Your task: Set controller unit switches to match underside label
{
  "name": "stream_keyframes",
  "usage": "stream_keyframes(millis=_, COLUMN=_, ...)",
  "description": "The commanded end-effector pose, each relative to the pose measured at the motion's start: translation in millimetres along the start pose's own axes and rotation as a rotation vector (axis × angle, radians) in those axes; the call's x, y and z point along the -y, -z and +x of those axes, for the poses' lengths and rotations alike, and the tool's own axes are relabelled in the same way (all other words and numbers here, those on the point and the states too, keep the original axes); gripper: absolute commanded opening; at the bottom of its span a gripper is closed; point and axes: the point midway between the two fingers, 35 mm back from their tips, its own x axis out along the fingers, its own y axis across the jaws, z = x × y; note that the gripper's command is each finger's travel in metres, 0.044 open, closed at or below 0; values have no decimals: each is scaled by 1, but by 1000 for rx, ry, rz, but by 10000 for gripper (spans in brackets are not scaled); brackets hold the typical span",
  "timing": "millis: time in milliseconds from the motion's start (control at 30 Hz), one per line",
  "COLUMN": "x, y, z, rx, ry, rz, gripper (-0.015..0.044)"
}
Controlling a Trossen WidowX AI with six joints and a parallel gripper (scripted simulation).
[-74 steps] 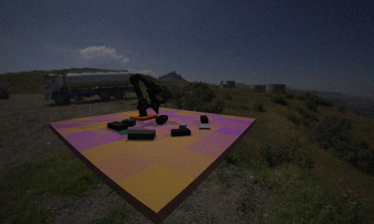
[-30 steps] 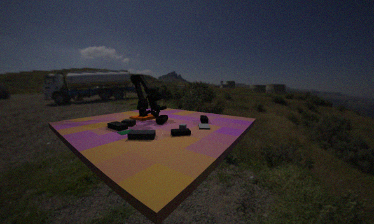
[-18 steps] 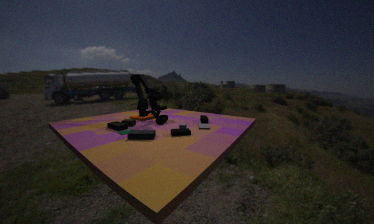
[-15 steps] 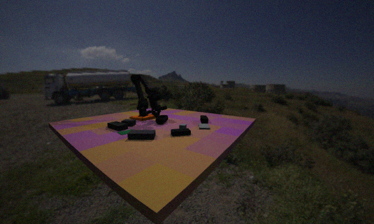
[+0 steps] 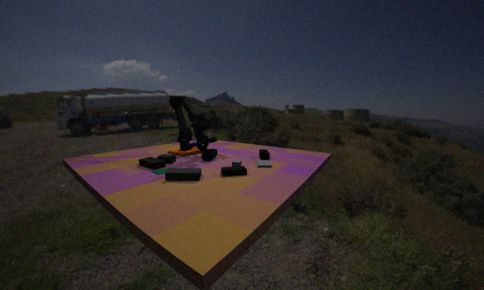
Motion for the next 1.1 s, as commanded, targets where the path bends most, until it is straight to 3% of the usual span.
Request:
stream_keyframes(millis=0, x=7, y=0, z=2, rx=-1, ry=10, rz=-1, gripper=0)
stream_keyframes(millis=200, x=1, y=0, z=-1, rx=-3, ry=-17, rz=6, gripper=0)
stream_keyframes(millis=367, x=4, y=0, z=-52, rx=-2, ry=8, rz=-1, gripper=0)
stream_keyframes(millis=600, x=4, y=0, z=-55, rx=-2, ry=9, rz=8, gripper=0)
stream_keyframes(millis=1067, x=4, y=0, z=-55, rx=2, ry=9, rz=730, gripper=0)
